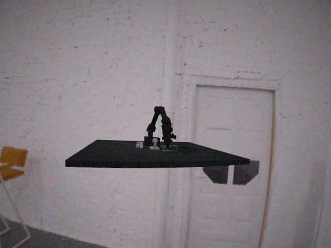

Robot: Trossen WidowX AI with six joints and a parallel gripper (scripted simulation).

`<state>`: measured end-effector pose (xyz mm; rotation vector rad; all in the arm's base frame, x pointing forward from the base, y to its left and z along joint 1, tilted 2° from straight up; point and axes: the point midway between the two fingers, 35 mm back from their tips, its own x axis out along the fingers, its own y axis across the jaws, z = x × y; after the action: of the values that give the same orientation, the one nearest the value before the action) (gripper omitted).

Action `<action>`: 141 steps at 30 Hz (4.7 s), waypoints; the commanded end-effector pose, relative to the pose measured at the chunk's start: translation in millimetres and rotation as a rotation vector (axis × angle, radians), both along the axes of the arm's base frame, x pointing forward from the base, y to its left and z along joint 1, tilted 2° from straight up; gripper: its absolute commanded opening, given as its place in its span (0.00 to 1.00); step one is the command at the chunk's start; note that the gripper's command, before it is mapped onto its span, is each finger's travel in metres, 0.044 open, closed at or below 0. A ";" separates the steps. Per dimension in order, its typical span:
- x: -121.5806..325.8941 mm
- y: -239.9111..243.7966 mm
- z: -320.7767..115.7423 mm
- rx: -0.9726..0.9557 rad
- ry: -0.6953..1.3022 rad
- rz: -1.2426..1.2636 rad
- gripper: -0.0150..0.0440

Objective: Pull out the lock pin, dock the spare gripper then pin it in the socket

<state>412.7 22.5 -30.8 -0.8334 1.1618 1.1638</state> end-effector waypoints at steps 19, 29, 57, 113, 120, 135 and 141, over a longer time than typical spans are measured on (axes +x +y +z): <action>-1.3 -0.2 -5.2 -0.001 0.005 0.006 0.25; -0.1 0.0 -1.6 0.000 0.002 0.000 0.25; -12.5 -0.5 30.8 0.002 0.051 -0.001 1.00; -70.7 -70.1 151.6 -0.055 0.025 -0.515 1.00; -119.5 -116.6 156.8 -0.074 -0.133 -0.996 1.00; -228.1 -178.7 116.7 0.084 -0.581 -2.004 1.00; -238.3 -182.6 110.4 0.117 -0.636 -2.094 1.00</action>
<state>175.9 -157.4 78.3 0.3236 0.7837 -0.7160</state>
